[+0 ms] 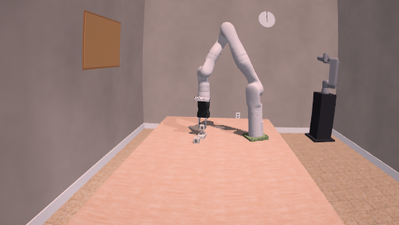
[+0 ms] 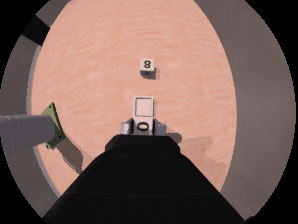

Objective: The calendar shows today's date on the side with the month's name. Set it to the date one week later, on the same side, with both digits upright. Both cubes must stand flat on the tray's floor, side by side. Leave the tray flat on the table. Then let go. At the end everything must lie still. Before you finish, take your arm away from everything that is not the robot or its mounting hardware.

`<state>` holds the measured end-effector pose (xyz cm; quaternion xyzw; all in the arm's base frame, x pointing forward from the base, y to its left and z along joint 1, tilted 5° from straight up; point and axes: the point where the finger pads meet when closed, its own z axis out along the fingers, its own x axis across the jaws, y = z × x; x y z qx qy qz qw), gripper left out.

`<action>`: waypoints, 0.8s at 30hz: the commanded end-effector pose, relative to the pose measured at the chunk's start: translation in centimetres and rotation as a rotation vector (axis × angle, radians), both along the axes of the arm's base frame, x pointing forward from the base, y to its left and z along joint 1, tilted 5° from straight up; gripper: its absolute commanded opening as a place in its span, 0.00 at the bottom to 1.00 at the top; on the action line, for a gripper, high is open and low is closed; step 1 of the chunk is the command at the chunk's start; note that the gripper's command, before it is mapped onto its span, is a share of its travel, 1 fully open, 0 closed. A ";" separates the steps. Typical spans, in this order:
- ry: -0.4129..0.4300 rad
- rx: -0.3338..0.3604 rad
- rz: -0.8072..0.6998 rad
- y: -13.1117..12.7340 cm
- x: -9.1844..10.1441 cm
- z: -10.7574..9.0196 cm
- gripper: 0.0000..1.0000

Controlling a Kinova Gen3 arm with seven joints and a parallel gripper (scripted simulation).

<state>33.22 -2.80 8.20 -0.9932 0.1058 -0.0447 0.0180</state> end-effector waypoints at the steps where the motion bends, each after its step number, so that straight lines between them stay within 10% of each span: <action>1: 0.001 0.001 0.002 0.1 0.0 -0.2 0.60; 24: 0.001 0.001 0.002 0.1 0.1 -1.8 0.60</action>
